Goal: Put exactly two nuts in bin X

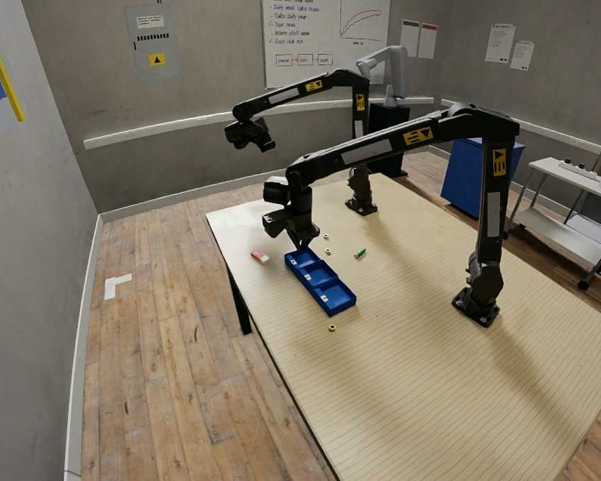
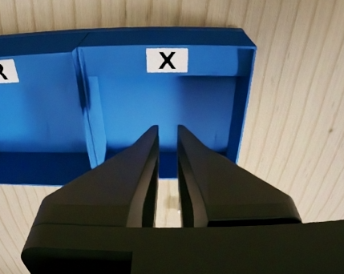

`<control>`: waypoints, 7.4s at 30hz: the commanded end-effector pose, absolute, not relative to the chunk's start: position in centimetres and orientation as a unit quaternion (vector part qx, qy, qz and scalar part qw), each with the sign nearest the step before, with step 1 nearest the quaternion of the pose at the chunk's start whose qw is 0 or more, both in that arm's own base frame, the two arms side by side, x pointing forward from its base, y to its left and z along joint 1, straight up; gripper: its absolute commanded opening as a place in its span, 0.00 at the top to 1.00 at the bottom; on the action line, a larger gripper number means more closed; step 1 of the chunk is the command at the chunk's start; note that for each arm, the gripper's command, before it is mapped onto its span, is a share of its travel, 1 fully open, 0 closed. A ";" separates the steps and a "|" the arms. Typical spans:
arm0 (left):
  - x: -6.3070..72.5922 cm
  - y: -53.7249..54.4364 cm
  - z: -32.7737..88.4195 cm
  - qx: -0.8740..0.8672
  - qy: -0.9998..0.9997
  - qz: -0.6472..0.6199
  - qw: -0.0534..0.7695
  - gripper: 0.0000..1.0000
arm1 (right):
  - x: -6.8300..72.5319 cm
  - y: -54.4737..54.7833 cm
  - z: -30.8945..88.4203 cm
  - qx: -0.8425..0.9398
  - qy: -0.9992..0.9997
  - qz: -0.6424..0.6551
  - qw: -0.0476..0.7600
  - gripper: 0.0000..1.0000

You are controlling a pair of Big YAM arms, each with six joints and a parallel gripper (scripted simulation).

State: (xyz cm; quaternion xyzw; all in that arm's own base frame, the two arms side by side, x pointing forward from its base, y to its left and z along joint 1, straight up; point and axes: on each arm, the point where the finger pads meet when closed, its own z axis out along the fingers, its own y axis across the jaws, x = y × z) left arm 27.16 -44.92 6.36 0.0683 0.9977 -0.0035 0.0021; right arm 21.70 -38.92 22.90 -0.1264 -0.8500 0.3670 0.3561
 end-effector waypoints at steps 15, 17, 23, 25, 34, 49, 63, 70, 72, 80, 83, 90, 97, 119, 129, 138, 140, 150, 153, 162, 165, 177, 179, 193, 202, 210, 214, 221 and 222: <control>26.9 -45.1 1.5 0.067 0.998 0.001 0.000 0.91 | 21.3 -39.2 23.3 -0.134 -0.849 0.368 0.355 0.00; 27.4 -46.0 2.2 0.067 0.998 -0.008 0.006 0.91 | 21.3 -39.2 23.3 -0.134 -0.849 0.368 0.355 0.00; 27.7 -45.9 3.5 0.068 0.998 -0.014 0.010 0.91 | 21.3 -39.2 23.3 -0.134 -0.849 0.368 0.355 0.00; 27.7 -45.9 3.5 0.068 0.998 -0.014 0.010 0.91 | 21.3 -39.2 23.3 -0.134 -0.849 0.368 0.355 0.00; 27.7 -45.9 3.5 0.068 0.998 -0.014 0.010 0.91 | 21.3 -39.2 23.3 -0.134 -0.849 0.368 0.355 0.00; 27.6 -45.9 3.6 0.068 0.998 -0.014 0.010 0.91 | 21.3 -39.2 23.3 -0.134 -0.849 0.368 0.355 0.00; 27.4 -46.5 5.2 0.070 0.997 -0.020 0.014 0.91 | 21.3 -39.2 23.3 -0.134 -0.849 0.368 0.355 0.00; 27.7 -47.0 7.1 0.071 0.997 -0.029 0.021 0.91 | 21.3 -39.2 23.3 -0.134 -0.849 0.368 0.355 0.00; 27.6 -47.0 7.0 0.071 0.997 -0.026 0.019 0.91 | 21.3 -39.2 23.3 -0.134 -0.849 0.368 0.355 0.00; 27.3 -46.4 7.5 0.071 0.997 -0.022 0.015 0.91 | 21.3 -39.2 23.3 -0.134 -0.849 0.368 0.355 0.00; 27.6 -47.0 8.9 0.071 0.997 -0.030 0.021 0.91 | 21.3 -39.2 23.3 -0.134 -0.849 0.368 0.355 0.00; 27.5 -46.9 11.2 0.071 0.997 -0.030 0.021 0.91 | 21.3 -39.2 23.3 -0.134 -0.849 0.368 0.355 0.00; 27.6 -45.8 9.0 0.068 0.998 -0.015 0.010 0.91 | 21.3 -39.2 23.3 -0.134 -0.849 0.368 0.355 0.00; 28.3 -36.3 8.8 0.068 0.998 -0.013 0.011 0.91 | 21.3 -39.2 23.3 -0.134 -0.849 0.368 0.355 0.00; 28.5 -37.4 8.9 0.068 0.998 -0.013 0.011 0.91 | 21.3 -39.2 23.3 -0.134 -0.849 0.368 0.355 0.00; 27.8 -36.7 6.0 0.075 0.997 0.000 -0.001 0.91 | 21.3 -39.2 23.3 -0.134 -0.849 0.368 0.355 0.00; 27.8 -36.7 5.5 0.074 0.997 0.000 -0.001 0.91 | 21.3 -39.2 23.3 -0.134 -0.849 0.368 0.355 0.00; 27.8 -36.7 3.4 0.073 0.997 0.000 0.000 0.91 | 21.3 -39.2 23.3 -0.134 -0.849 0.368 0.355 0.00; 27.8 -36.7 2.5 0.073 0.997 0.000 -0.001 0.91 | 21.3 -39.2 23.3 -0.134 -0.849 0.368 0.355 0.00; 28.6 -37.5 3.4 0.068 0.998 -0.012 0.011 0.91 | 21.3 -39.2 23.3 -0.134 -0.849 0.368 0.355 0.00; 28.6 -37.5 3.4 0.068 0.998 -0.012 0.011 0.91 | 21.3 -39.2 23.3 -0.134 -0.849 0.368 0.355 0.00; 28.6 -37.5 3.5 0.068 0.998 -0.012 0.011 0.91 | 21.3 -39.2 23.3 -0.134 -0.849 0.368 0.355 0.00; 28.6 -37.5 3.5 0.068 0.998 -0.012 0.011 0.91 | 21.3 -39.2 23.3 -0.134 -0.849 0.368 0.355 0.00; 28.6 -37.5 3.5 0.068 0.998 -0.012 0.011 0.91 | 21.3 -39.2 23.3 -0.134 -0.849 0.368 0.355 0.00; 28.5 -37.5 3.5 0.068 0.998 -0.012 0.011 0.91 | 21.3 -39.2 23.3 -0.134 -0.849 0.368 0.355 0.00; 28.6 -38.3 5.8 0.073 0.997 -0.022 0.019 0.91 | 21.3 -39.2 23.3 -0.134 -0.849 0.368 0.355 0.00; 28.7 -38.4 5.8 0.073 0.997 -0.019 0.016 0.91 | 21.3 -39.2 23.3 -0.134 -0.849 0.368 0.355 0.00; 28.8 -38.6 7.4 0.073 0.997 -0.026 0.022 0.91 | 21.3 -39.2 23.3 -0.134 -0.849 0.368 0.355 0.00; 28.8 -38.6 7.5 0.073 0.997 -0.026 0.022 0.91 | 21.3 -39.2 23.3 -0.134 -0.849 0.368 0.355 0.00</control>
